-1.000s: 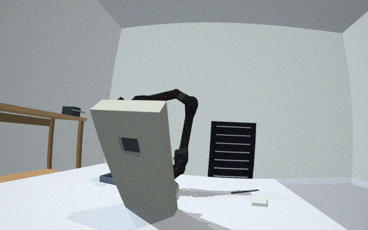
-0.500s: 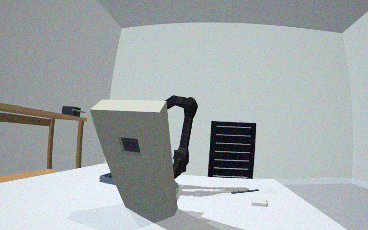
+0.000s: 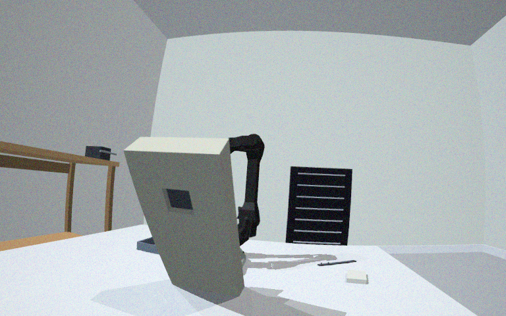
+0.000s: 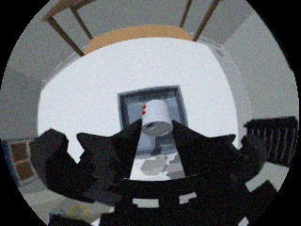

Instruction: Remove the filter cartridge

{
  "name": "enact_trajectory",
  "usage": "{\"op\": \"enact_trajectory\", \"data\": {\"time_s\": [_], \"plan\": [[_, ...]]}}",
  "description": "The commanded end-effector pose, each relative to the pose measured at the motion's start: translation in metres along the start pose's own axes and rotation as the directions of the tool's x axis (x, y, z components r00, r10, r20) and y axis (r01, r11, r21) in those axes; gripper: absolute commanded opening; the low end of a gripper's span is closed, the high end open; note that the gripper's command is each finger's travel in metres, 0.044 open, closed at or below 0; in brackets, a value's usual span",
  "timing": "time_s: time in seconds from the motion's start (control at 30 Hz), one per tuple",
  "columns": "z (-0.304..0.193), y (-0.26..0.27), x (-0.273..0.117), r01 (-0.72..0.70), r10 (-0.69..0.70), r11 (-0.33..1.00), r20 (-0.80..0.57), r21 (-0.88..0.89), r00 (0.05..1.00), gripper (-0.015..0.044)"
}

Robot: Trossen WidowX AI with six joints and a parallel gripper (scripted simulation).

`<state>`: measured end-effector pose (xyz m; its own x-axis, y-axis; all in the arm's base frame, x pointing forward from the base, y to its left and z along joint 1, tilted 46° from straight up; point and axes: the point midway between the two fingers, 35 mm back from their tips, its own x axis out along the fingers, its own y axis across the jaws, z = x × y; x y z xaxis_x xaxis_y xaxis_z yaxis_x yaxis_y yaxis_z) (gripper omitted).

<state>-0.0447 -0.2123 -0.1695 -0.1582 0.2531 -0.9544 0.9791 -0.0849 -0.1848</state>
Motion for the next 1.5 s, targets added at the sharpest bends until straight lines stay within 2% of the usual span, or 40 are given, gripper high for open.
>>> {"op": "enact_trajectory", "data": {"time_s": [0.0,0.13,0.7,0.83,0.93,1.0,1.1,1.47], "plan": [[-0.013,-0.001,0.017,0.005,-0.005,1.000,-0.001,-0.005,1.000,0.0000],[-0.015,-0.001,0.020,0.006,-0.006,1.000,-0.002,-0.005,1.000,0.0000],[-0.015,0.000,0.017,0.001,-0.001,1.000,-0.013,-0.002,1.000,0.0440],[-0.008,0.000,0.008,0.001,-0.001,1.000,-0.013,-0.002,1.000,0.0440],[0.015,0.000,-0.033,0.000,0.000,1.000,-0.013,-0.002,1.000,0.0440],[0.020,0.000,-0.044,0.000,0.000,1.000,-0.014,-0.003,1.000,0.0440],[0.016,0.000,-0.032,0.005,-0.005,1.000,-0.008,-0.008,1.000,0.0440],[0.016,0.000,-0.032,0.005,-0.005,1.000,-0.008,-0.008,1.000,0.0440]]}}
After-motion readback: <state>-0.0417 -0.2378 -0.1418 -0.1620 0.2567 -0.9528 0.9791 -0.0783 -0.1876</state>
